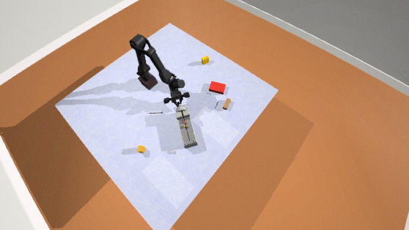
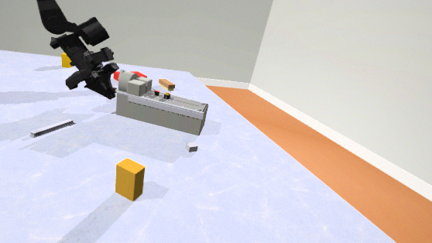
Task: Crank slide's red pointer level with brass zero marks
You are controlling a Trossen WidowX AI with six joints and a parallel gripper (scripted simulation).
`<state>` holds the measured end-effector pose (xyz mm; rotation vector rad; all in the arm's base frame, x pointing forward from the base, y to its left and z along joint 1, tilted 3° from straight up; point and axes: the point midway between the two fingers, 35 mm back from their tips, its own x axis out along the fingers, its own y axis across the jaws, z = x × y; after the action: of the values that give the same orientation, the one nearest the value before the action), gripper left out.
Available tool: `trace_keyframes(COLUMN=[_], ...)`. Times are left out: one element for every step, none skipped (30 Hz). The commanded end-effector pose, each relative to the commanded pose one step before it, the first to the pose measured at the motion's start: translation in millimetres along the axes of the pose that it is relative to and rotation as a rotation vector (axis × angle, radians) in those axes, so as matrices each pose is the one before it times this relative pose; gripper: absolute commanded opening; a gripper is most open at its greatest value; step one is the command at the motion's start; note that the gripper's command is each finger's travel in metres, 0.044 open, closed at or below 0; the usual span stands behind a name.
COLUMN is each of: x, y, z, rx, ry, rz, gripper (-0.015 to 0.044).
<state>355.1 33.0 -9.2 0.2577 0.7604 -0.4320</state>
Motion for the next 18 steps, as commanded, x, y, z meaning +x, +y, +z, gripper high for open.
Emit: trace_keyframes(x=[-2.5, -0.64, -0.69, -0.76, -0.59, -0.7, -0.85, -0.92, -0.95, -0.99, -1.04, -1.09, -1.14, -1.2, -1.24, -1.28, -1.31, -1.33], y=[-8.9, -1.02, -1.01, -1.08, -0.76, -0.85, -0.95, -0.91, -0.83, -0.76, -0.71, -0.65, -0.6, -0.53, -0.44, -0.34, -0.24, -0.14], z=[2.3, 0.7, 0.77, 0.81, 0.61, 0.73, 0.87, 0.95, 0.99, 1.03, 1.07, 1.11, 1.15, 1.21, 1.24, 1.27, 1.3, 1.3], rx=[-0.0017, -0.0001, -0.0001, -0.0001, 0.0, 0.0, 0.0, 0.0, 0.0, 0.0, 0.0, 0.0, 0.0, 0.0, 0.0, 0.0, 0.0, 0.0], ry=[-0.00318, -0.00002, -0.00002, -0.00002, -0.00001, -0.00002, -0.00002, -0.00002, -0.00002, -0.00002, -0.00002, -0.00002, -0.00002, -0.00002, -0.00002, -0.00002, -0.00002, -0.00002], rz=[-0.01537, -0.00005, -0.00005, -0.00005, -0.00004, -0.00004, -0.00005, -0.00004, -0.00004, -0.00004, -0.00003, -0.00003, -0.00003, -0.00002, -0.00002, -0.00001, -0.00001, 0.0], gripper=[0.0, 0.0, 0.0, 0.0, 0.0, 0.0, 0.0, 0.0, 0.0, 0.0, 0.0, 0.0, 0.0, 0.0, 0.0, 0.0, 0.0, 0.0])
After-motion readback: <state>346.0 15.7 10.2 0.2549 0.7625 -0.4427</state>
